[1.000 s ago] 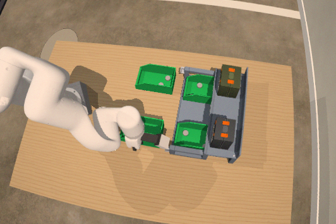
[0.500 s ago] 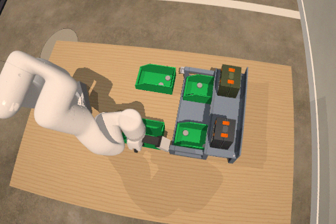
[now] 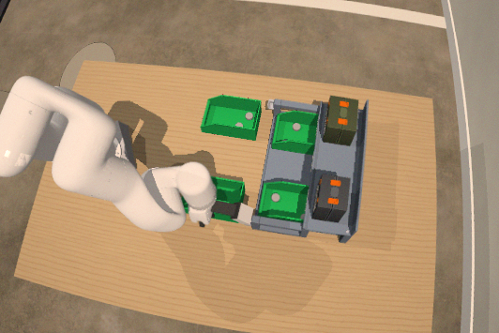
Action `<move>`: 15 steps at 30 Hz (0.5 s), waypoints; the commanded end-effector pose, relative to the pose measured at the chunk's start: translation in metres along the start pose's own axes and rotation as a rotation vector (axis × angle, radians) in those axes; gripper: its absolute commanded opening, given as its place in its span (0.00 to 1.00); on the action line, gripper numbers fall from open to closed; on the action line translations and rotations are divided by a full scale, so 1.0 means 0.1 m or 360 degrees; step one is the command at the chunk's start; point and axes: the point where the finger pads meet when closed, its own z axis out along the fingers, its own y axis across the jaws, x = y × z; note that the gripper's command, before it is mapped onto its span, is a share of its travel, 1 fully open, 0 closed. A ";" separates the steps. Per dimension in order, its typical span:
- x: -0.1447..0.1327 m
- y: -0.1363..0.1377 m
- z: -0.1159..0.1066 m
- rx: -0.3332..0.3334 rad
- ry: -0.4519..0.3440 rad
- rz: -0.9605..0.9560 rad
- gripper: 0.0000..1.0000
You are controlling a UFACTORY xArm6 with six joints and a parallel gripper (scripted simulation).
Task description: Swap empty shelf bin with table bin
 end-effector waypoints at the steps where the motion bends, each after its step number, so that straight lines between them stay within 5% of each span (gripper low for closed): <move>1: 0.01 0.00 -0.01 0.0000 0.0005 0.0001 0.00; 15: 0.01 0.00 0.06 0.0000 0.0005 0.0001 0.00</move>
